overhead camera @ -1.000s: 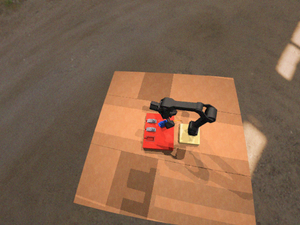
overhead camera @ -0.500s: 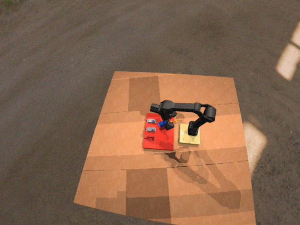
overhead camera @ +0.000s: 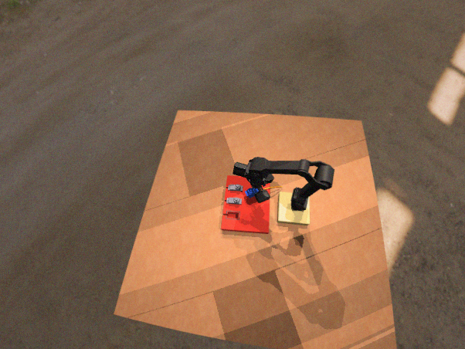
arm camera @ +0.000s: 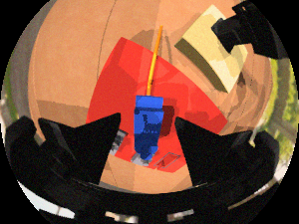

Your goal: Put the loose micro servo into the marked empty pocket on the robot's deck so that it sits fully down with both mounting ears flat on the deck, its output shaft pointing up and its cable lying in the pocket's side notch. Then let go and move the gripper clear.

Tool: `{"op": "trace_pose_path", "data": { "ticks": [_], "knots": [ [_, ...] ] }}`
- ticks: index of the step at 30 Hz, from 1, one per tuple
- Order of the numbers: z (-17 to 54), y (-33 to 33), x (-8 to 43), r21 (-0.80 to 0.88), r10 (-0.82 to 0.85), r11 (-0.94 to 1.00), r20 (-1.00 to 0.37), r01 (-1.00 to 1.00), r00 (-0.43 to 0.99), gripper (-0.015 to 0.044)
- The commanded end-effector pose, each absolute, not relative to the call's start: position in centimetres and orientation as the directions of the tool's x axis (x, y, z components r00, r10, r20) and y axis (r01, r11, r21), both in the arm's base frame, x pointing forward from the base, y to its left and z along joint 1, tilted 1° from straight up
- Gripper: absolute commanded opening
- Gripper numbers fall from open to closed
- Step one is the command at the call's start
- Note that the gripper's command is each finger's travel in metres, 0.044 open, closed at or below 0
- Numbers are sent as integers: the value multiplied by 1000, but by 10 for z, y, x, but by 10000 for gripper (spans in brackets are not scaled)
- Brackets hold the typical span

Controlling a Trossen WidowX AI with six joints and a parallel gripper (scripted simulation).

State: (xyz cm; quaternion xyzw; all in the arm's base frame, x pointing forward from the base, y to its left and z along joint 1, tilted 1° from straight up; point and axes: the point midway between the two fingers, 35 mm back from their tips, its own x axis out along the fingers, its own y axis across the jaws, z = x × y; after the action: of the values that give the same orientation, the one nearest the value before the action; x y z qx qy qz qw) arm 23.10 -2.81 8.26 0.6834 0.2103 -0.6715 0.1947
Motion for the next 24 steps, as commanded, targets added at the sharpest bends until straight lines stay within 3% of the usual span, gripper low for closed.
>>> {"op": "trace_pose_path", "data": {
  "ticks": [1, 5, 11, 14, 24],
  "knots": [
    [82, -29, 231, -12, 22, -837, -1000, 546, 11, 230],
    [82, -29, 231, -12, 22, -837, -1000, 546, 11, 125],
    [82, -29, 231, -12, 22, -837, -1000, 546, 11, 85],
    [86, -29, 232, -12, 22, -837, -1000, 546, 11, 6],
    [112, -27, 224, -13, 22, -837, -1000, 546, 11, 0]
  ]
}}
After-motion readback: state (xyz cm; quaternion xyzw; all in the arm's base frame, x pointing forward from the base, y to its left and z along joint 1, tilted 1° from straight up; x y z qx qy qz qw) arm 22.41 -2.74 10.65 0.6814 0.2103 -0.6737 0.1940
